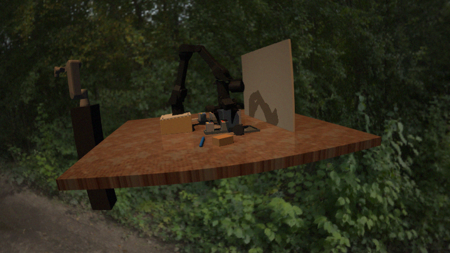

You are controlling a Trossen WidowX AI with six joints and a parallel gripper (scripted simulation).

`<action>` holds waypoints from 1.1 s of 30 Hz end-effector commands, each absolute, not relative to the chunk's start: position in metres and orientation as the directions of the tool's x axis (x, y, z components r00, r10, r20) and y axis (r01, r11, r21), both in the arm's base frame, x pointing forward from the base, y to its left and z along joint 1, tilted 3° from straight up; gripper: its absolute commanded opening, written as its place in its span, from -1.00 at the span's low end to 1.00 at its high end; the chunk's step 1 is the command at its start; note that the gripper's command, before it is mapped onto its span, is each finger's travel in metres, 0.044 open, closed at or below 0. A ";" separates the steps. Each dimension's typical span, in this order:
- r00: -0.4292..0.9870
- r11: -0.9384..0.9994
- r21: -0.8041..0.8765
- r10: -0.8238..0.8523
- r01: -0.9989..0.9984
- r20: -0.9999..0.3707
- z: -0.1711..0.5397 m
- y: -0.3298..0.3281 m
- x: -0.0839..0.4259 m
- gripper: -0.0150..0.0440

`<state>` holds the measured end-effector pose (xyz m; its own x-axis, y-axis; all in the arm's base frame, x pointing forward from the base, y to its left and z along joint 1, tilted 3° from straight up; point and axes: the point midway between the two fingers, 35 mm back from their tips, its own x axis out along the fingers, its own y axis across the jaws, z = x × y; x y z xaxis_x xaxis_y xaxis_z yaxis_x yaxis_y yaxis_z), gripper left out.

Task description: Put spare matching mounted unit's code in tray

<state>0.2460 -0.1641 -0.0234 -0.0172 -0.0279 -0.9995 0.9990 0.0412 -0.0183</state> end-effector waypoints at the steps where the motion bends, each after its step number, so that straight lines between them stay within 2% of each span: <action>1: -0.033 0.045 -0.033 -0.019 0.998 -0.999 -0.033 -0.162 0.242 0.53; 33: -0.033 0.045 -0.034 -0.019 0.998 -0.999 -0.044 -0.162 0.240 0.53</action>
<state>0.2415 -0.1620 -0.0426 -0.0293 -0.0202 -0.9994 0.9987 0.0414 -0.0301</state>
